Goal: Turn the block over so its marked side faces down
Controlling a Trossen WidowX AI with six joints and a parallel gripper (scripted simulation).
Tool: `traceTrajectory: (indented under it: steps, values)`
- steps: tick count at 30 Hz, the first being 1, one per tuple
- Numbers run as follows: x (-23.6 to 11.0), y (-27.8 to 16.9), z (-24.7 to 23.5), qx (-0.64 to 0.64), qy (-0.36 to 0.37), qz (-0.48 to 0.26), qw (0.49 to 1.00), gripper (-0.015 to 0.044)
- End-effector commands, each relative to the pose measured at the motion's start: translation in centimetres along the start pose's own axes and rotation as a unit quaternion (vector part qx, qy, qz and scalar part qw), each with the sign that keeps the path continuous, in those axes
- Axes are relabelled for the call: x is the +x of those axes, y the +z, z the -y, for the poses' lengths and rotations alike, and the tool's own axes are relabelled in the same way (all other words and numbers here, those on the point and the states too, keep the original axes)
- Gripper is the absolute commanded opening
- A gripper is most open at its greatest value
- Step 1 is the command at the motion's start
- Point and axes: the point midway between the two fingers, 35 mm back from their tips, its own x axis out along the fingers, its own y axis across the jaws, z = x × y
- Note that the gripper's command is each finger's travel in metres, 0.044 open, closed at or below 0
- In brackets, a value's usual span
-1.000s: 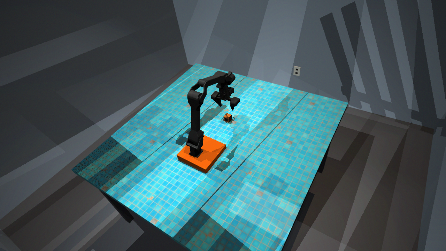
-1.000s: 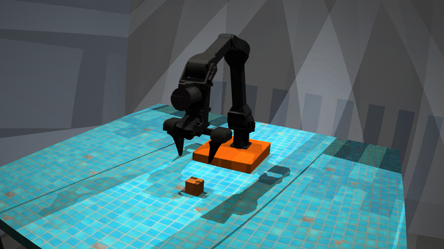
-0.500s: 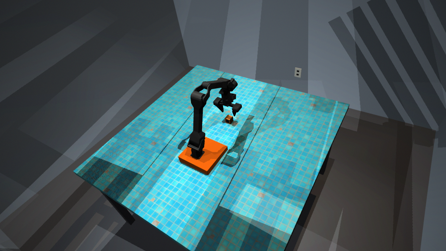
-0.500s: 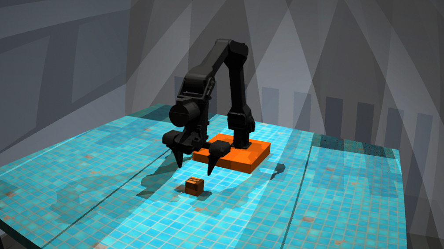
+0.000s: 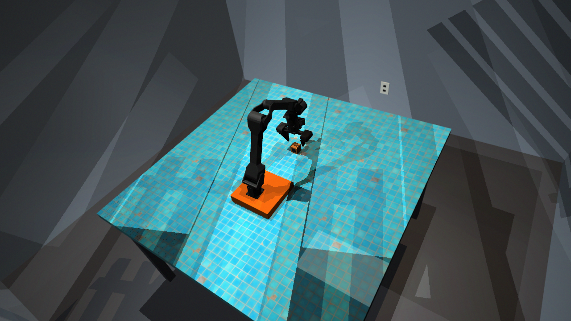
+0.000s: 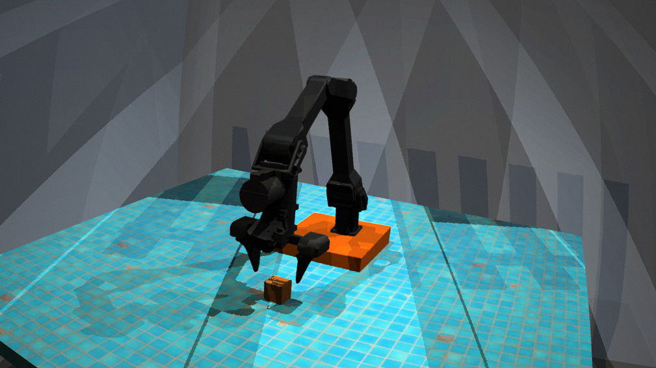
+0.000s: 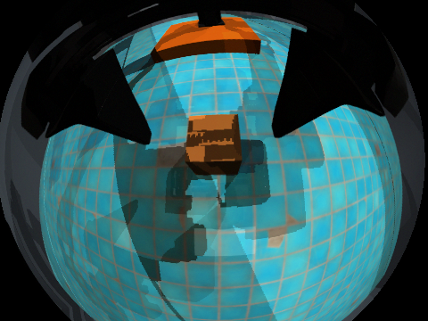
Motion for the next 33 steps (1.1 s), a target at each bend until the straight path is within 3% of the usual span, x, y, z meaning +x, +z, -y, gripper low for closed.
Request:
traceTrajectory:
  steps: [1, 13, 22, 33]
  values:
    - [1.1, -0.3, 0.0, 0.0, 0.001, -0.009, 1.0, 0.044]
    - [2.7, -0.4, -0.1, 0.0, 0.001, -0.009, 1.0, 0.044]
    - [2.7, -0.4, -0.1, 0.0, 0.001, -0.009, 1.0, 0.0204]
    - [2.7, -0.4, -0.1, 0.0, 0.001, -0.009, 1.0, 0.013]
